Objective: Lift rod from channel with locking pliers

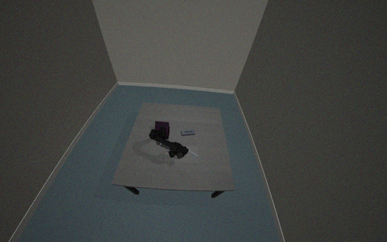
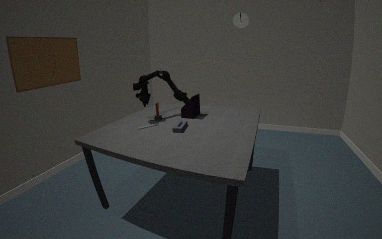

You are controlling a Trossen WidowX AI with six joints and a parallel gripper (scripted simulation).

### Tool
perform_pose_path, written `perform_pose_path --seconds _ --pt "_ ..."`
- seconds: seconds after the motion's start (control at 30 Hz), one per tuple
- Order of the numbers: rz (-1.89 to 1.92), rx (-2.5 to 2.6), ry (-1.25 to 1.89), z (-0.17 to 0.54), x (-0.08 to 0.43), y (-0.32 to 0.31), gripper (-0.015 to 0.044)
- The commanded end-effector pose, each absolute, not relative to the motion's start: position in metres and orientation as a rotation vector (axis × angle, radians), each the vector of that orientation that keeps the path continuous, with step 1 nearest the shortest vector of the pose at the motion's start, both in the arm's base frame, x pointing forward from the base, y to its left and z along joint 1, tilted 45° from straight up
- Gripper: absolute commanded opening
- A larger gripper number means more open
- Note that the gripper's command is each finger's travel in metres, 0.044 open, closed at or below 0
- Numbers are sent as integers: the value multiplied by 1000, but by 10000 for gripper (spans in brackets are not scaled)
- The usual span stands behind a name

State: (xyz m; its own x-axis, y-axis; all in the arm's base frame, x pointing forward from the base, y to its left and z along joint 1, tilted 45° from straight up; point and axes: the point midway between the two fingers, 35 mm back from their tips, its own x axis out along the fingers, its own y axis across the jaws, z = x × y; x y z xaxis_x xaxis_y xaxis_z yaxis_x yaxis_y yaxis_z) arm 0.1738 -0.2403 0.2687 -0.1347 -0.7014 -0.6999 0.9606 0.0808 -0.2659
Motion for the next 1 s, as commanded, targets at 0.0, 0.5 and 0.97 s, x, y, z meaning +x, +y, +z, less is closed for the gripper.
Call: perform_pose_path --seconds 0.0,0.5,0.97 --pt "-1503 399 849 254 168 -227 440" --pt "-1503 399 853 217 156 -200 440" --pt "-1503 400 856 190 147 -172 440"
